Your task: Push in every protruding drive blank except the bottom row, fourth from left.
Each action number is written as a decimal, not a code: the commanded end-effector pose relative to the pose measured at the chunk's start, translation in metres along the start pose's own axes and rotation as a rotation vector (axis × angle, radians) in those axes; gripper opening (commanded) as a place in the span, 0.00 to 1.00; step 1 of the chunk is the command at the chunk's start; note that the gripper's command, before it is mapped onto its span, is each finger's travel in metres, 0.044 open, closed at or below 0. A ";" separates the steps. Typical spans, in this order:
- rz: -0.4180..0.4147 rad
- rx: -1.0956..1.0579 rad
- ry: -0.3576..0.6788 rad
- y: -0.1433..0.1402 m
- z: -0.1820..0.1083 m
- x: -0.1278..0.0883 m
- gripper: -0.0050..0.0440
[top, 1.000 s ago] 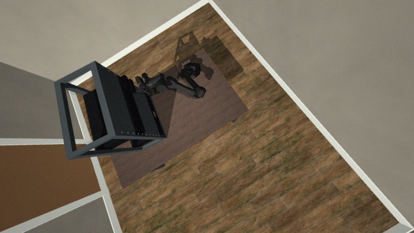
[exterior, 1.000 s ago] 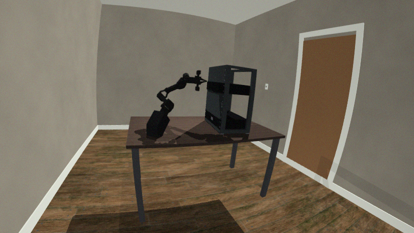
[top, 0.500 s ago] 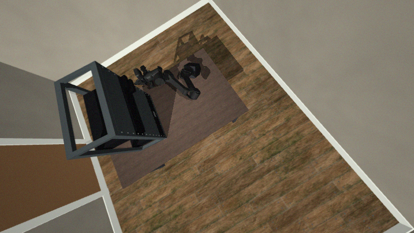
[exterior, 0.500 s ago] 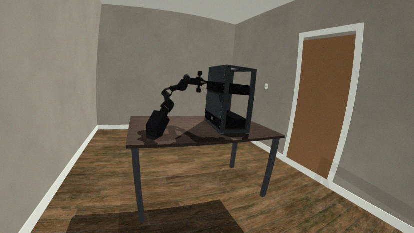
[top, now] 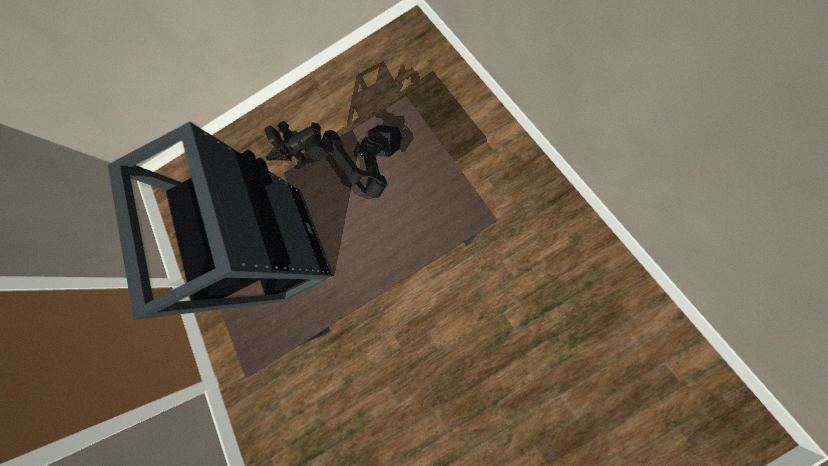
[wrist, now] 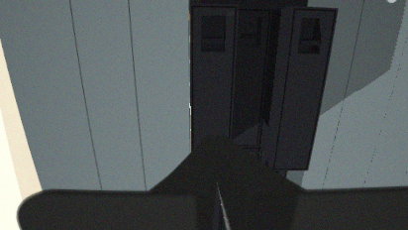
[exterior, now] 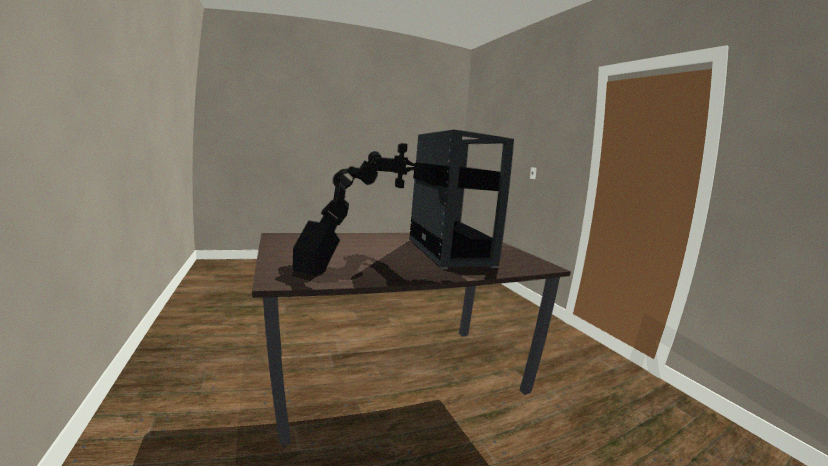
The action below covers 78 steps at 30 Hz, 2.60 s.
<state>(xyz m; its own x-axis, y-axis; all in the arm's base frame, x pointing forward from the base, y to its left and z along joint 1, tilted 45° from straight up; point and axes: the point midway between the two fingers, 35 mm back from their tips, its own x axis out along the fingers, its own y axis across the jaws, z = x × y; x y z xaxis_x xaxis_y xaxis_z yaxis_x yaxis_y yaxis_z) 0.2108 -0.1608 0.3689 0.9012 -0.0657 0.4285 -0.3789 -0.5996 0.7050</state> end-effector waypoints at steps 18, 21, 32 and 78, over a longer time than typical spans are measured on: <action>0.000 0.004 0.006 0.000 0.008 0.034 0.10; 0.000 0.004 0.006 0.000 0.008 0.037 0.10; 0.000 0.004 0.006 0.000 0.008 0.037 0.10; 0.000 0.004 0.006 0.004 0.004 0.051 0.10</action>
<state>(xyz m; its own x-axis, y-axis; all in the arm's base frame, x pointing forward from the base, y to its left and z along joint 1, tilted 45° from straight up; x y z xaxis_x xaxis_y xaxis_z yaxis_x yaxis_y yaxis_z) 0.2552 -0.1693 0.3834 0.9056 -0.0635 0.4193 -0.3665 -0.6147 0.6984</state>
